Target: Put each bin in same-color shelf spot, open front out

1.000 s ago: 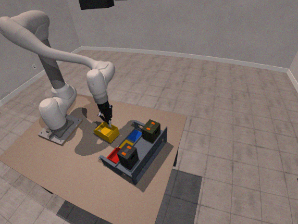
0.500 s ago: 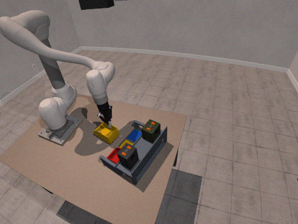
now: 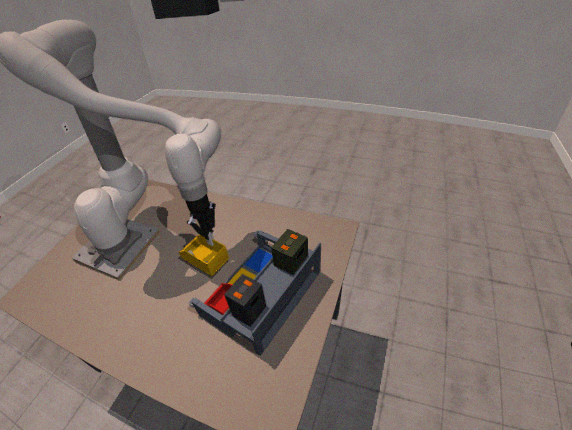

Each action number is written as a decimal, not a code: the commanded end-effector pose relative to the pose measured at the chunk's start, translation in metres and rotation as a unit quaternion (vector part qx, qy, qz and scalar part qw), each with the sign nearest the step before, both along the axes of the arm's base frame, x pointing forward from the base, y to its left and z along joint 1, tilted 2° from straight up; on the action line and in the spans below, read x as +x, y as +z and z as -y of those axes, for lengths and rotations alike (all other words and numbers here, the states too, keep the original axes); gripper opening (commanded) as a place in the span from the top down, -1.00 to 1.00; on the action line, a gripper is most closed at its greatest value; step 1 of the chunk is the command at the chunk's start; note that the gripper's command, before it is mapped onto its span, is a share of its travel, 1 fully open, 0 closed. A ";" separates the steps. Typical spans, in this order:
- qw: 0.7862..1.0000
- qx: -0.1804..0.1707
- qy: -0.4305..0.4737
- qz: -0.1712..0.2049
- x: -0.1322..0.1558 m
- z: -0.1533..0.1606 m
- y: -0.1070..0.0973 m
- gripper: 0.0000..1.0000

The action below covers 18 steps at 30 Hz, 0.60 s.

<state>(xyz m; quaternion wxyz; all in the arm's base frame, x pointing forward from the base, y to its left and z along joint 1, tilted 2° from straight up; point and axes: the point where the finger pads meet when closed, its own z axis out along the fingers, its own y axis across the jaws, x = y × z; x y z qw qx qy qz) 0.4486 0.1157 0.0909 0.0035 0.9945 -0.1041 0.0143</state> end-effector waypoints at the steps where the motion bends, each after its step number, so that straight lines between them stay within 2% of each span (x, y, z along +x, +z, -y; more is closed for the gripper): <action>1: 1.000 0.000 0.000 0.000 0.001 0.000 0.000 0.80; 18: 1.000 0.000 0.000 0.000 0.029 0.006 0.001 0.80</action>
